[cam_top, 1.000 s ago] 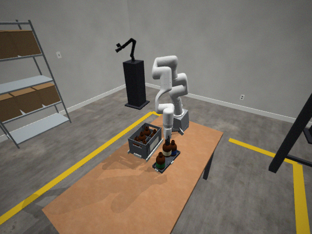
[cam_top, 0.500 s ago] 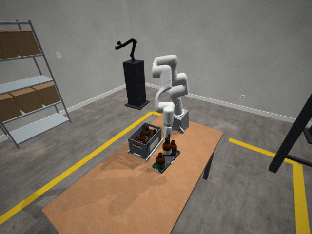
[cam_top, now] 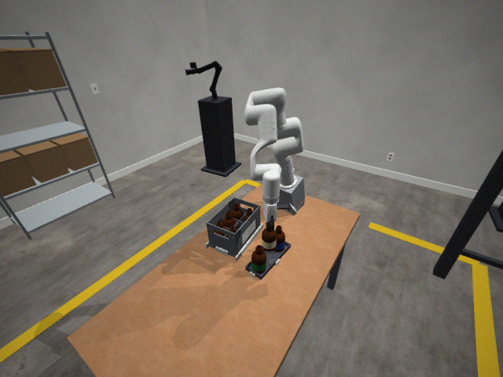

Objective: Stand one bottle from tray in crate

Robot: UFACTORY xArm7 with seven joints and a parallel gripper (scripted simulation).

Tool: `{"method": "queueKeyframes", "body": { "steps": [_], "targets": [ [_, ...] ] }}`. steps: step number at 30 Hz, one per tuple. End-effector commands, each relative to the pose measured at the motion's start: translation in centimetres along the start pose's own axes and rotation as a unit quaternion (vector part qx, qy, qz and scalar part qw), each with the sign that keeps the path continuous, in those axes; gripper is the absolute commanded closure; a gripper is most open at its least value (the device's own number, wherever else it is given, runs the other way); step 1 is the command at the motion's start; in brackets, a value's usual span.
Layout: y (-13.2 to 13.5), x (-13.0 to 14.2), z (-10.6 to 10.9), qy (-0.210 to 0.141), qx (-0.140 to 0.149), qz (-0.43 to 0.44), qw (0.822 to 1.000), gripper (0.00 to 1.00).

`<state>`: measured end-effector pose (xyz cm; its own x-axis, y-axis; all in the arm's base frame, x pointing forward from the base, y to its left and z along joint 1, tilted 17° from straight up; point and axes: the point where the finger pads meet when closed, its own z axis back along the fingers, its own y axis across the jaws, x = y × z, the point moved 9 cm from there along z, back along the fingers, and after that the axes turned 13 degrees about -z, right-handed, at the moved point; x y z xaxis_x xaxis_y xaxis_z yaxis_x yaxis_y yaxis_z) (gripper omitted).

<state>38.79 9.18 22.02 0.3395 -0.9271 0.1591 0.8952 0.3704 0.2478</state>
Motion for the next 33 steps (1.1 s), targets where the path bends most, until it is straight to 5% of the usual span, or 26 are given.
{"method": "queueKeyframes", "body": {
  "steps": [1, 33],
  "targets": [
    [0.1, 0.0, 0.1, 0.0, 0.002, 0.0, 1.0, 1.0],
    [0.1, 0.0, 1.2, 0.0, 0.002, 0.0, 1.0, 1.0]
  ]
}}
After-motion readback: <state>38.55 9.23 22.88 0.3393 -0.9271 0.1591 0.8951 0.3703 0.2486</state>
